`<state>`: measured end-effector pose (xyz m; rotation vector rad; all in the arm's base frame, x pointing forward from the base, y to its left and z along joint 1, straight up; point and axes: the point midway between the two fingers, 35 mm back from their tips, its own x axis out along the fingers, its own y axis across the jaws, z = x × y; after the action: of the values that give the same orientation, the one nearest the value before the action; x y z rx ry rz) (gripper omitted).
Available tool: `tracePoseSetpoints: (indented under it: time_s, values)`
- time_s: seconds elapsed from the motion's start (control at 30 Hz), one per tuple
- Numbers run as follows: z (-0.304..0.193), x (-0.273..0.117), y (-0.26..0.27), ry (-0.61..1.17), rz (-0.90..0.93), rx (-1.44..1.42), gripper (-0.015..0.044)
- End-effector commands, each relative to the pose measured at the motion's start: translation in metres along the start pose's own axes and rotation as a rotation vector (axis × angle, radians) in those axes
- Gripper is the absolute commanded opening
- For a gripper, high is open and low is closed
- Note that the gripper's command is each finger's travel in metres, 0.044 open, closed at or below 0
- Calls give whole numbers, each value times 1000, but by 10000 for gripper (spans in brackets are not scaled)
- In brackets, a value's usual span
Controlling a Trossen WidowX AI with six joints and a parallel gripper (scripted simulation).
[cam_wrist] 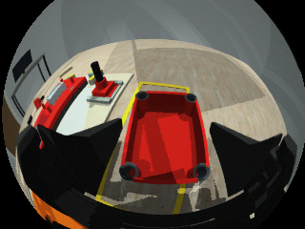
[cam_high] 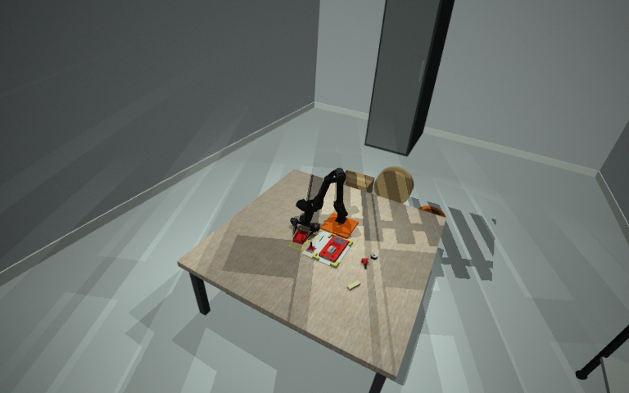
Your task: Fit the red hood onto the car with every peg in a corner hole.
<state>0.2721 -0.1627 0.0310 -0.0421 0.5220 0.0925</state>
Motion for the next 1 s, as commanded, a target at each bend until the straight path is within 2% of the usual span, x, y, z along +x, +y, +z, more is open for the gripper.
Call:
tracePoseSetpoints:
  time_s: [0.0, 0.3, 0.43, 0.73, 0.97]
  values:
    - [-1, 1, 1, -4, 3, -5, 440]
    - [-5, 3, 1, -4, 3, -5, 440]
    - [-4, 2, 0, 0, 0, 0, 335]
    - [-4, 2, 0, 0, 0, 0, 275]
    - [6, -2, -2, 0, 0, 0, 91]
